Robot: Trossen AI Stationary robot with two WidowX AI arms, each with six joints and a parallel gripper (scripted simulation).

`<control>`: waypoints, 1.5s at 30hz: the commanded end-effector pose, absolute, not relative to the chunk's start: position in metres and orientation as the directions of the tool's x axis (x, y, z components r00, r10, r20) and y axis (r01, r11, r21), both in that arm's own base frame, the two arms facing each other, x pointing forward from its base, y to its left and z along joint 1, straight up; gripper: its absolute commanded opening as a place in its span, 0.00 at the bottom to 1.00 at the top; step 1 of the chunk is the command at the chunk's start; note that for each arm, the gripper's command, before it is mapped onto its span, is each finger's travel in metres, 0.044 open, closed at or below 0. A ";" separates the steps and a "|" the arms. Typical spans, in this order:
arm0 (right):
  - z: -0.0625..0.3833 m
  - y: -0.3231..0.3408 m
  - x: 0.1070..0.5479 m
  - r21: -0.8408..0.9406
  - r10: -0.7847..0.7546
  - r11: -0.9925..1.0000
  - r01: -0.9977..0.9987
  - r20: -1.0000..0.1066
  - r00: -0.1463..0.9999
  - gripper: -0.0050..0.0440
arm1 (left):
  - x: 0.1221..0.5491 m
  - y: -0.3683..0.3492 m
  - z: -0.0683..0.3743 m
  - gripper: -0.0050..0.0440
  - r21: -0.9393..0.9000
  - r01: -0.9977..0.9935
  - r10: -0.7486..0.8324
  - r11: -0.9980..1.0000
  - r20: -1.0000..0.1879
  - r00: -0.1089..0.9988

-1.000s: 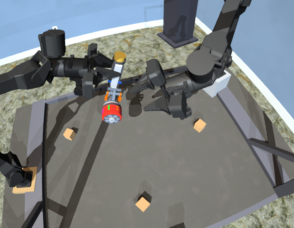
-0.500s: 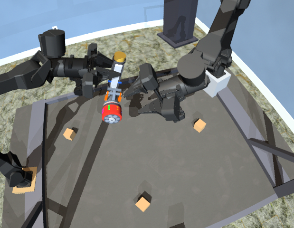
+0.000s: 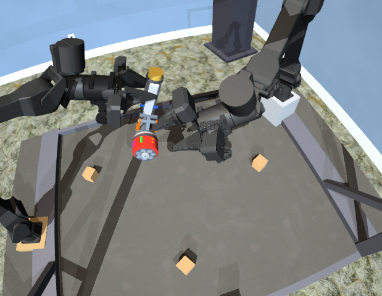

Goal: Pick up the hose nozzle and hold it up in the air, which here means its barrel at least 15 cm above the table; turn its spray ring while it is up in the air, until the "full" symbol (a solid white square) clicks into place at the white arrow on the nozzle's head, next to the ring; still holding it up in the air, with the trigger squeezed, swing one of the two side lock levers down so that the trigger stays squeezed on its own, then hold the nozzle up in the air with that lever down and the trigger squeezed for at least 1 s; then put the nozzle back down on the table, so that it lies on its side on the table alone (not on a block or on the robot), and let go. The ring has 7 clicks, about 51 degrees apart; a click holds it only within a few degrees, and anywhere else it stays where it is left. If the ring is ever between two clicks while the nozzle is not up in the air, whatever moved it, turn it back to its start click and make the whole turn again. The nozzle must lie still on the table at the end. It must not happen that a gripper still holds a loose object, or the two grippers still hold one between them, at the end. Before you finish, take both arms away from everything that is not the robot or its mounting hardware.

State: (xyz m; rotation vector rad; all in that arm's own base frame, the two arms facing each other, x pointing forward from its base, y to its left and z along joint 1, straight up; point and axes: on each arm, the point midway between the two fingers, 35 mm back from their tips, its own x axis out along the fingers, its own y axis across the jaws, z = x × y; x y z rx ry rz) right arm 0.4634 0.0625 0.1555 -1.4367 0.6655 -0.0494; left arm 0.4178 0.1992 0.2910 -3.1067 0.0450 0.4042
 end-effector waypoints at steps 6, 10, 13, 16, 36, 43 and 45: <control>0.156 0.057 0.480 -0.924 -0.415 0.167 -0.343 -0.382 0.826 0.94 | 0.416 0.198 0.307 0.44 -0.026 -0.031 -0.025 -0.999 -0.224 0.974; 0.155 0.057 0.481 -0.924 -0.415 0.167 -0.343 -0.382 0.826 0.94 | 0.416 0.198 0.307 0.44 -0.026 -0.031 -0.025 -0.999 -0.224 0.974; 0.153 0.055 0.485 -0.924 -0.415 0.166 -0.343 -0.382 0.826 0.94 | 0.416 0.198 0.307 0.44 -0.026 -0.031 -0.025 -0.999 -0.224 0.974; 0.151 0.053 0.489 -0.924 -0.416 0.166 -0.344 -0.382 0.826 0.94 | 0.416 0.198 0.307 0.44 -0.026 -0.031 -0.025 -0.999 -0.224 0.974; 0.140 0.042 0.510 -0.924 -0.416 0.163 -0.345 -0.382 0.825 0.94 | 0.416 0.198 0.307 0.44 -0.026 -0.031 -0.025 -0.999 -0.224 0.974; 0.138 0.040 0.514 -0.924 -0.417 0.162 -0.346 -0.382 0.825 0.94 | 0.416 0.198 0.307 0.44 -0.026 -0.031 -0.025 -0.999 -0.224 0.974; 0.138 0.040 0.514 -0.924 -0.416 0.162 -0.346 -0.382 0.825 0.10 | 0.416 0.198 0.307 0.44 -0.026 -0.031 -0.025 -0.999 -0.224 0.974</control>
